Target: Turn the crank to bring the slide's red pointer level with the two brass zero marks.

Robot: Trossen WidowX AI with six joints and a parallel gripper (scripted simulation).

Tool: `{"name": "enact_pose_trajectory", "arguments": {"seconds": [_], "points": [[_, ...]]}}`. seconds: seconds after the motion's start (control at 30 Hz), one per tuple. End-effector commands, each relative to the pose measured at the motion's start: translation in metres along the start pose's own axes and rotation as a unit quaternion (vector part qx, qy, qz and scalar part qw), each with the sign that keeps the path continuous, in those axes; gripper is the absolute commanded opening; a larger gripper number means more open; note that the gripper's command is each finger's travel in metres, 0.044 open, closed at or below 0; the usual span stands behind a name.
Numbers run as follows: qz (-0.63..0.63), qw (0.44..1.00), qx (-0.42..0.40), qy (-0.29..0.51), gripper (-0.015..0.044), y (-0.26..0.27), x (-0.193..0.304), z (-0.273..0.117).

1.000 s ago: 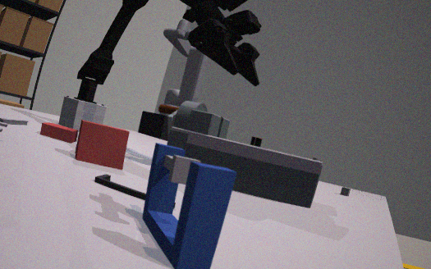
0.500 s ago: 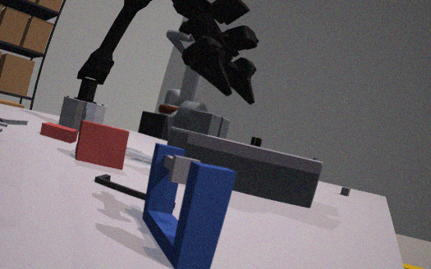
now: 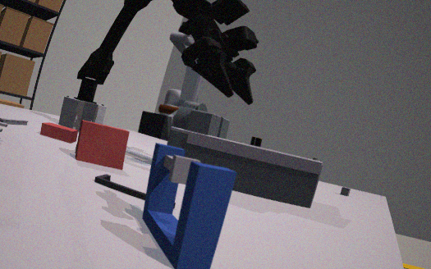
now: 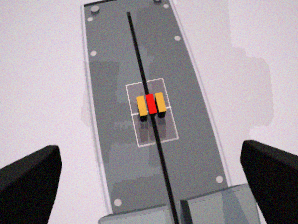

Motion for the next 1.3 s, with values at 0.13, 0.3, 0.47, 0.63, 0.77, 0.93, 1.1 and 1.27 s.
{"name": "enact_pose_trajectory", "arguments": {"seconds": [0.13,0.3,0.47,0.63,0.77,0.93,1.1,1.27], "points": [[0.003,1.000,0.002,0.000,0.0177,0.0000,0.0002,0.0003],[0.003,1.000,0.002,0.000,0.0046,0.0000,0.0002,0.0003],[0.003,1.000,0.002,0.000,0.0000,0.0000,0.0002,0.0003],[0.003,1.000,0.002,0.000,0.0000,0.0000,0.0002,0.0003],[0.000,1.000,0.000,0.000,0.0000,0.0001,0.0001,0.0001],[0.000,1.000,0.000,0.000,0.0000,0.0001,0.0001,0.0001],[0.000,1.000,0.000,0.000,0.0026,0.0001,0.0001,0.0001],[0.000,1.000,0.000,0.000,0.0157,0.0001,0.0001,0.0001]]}}
Point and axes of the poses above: the point midway between the two fingers, 35 mm back from their tips, its own z axis out along the fingers, its own y axis across the jaws, x = y × z, the point moved 9 cm from there along -z, back along the fingers, and after that the axes turned 8 degrees about -z, right-handed, at the moved point
